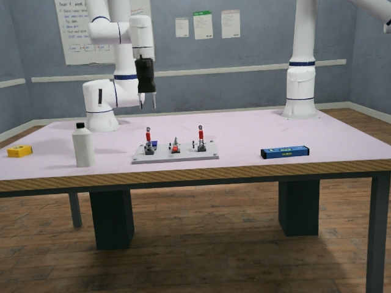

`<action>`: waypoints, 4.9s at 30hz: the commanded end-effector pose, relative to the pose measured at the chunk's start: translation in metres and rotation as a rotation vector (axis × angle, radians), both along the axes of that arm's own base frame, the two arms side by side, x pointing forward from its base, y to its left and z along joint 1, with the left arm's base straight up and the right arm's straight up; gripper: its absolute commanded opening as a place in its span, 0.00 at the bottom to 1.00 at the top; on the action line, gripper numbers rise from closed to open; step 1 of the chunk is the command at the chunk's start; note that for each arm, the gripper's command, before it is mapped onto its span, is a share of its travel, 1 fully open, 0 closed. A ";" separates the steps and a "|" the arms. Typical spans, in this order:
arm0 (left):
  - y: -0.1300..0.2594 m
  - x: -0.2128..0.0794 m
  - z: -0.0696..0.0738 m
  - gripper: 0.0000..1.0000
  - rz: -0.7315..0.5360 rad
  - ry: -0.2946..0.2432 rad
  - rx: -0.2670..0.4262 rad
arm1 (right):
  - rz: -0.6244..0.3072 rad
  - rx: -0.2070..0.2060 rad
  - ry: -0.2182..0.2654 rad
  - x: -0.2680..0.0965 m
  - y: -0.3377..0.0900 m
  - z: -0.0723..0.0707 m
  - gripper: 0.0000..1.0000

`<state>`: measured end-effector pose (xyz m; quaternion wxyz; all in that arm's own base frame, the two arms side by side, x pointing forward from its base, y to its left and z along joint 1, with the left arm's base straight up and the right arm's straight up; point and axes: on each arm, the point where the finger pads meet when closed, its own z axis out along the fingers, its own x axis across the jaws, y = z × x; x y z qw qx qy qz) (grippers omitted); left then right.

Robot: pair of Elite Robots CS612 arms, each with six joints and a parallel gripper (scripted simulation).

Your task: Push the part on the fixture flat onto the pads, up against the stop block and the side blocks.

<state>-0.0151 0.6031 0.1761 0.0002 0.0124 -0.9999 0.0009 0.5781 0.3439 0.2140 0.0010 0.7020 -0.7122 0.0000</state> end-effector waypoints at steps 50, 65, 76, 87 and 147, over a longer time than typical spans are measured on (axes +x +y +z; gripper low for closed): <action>0.001 0.000 0.001 1.00 0.000 0.000 0.002 | 0.000 0.001 -0.002 0.001 0.000 0.001 0.87; 0.001 0.000 0.001 1.00 0.000 0.000 0.002 | 0.000 0.001 -0.002 0.001 0.000 0.001 0.87; 0.001 0.000 0.001 1.00 0.000 0.000 0.002 | 0.000 0.001 -0.002 0.001 0.000 0.001 0.87; 0.001 0.000 0.001 1.00 0.000 0.000 0.002 | 0.000 0.001 -0.002 0.001 0.000 0.001 0.87; 0.001 0.000 0.001 1.00 0.000 0.000 0.002 | 0.000 0.001 -0.002 0.001 0.000 0.001 0.00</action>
